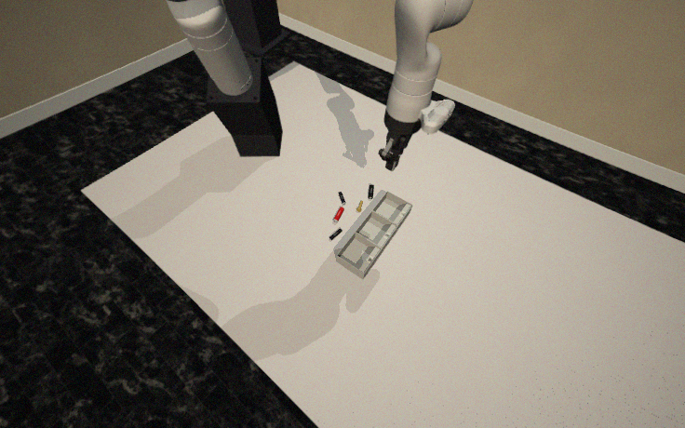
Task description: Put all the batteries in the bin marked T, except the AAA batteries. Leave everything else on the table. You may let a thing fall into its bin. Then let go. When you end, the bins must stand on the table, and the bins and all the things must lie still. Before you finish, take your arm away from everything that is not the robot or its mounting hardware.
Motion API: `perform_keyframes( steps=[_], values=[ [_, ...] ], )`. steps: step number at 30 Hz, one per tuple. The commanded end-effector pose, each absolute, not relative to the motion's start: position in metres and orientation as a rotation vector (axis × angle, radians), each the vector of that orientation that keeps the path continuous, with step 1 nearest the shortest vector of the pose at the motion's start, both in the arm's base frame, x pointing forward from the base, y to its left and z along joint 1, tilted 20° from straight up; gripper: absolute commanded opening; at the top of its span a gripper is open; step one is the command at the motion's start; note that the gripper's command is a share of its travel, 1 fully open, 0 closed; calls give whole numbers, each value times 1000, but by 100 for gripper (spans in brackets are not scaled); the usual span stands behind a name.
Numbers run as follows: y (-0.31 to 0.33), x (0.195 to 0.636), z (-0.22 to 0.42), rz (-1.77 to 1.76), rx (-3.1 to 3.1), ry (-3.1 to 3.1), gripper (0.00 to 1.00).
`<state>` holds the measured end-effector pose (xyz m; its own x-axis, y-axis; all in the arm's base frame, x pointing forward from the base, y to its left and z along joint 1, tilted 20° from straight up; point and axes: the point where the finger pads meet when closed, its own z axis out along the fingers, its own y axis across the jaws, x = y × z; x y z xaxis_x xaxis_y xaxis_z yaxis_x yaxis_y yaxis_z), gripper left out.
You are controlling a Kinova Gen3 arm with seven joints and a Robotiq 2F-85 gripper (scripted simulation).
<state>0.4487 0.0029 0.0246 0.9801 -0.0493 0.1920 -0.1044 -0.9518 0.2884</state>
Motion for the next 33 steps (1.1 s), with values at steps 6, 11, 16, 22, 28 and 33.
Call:
perform_keyframes(
  steps=[6, 11, 16, 22, 28, 33],
  values=[
    [17, 452, 31, 282, 2835, -81, 9],
    [17, 449, 23, 292, 2836, -152, 29],
    [16, 443, -1, 324, 2829, -366, 29],
    [15, 430, -50, 383, 2771, -793, 29],
    [13, 417, -98, 435, 2653, -1213, 29],
    [13, 415, -107, 458, 2572, -1417, 29]
  ],
)
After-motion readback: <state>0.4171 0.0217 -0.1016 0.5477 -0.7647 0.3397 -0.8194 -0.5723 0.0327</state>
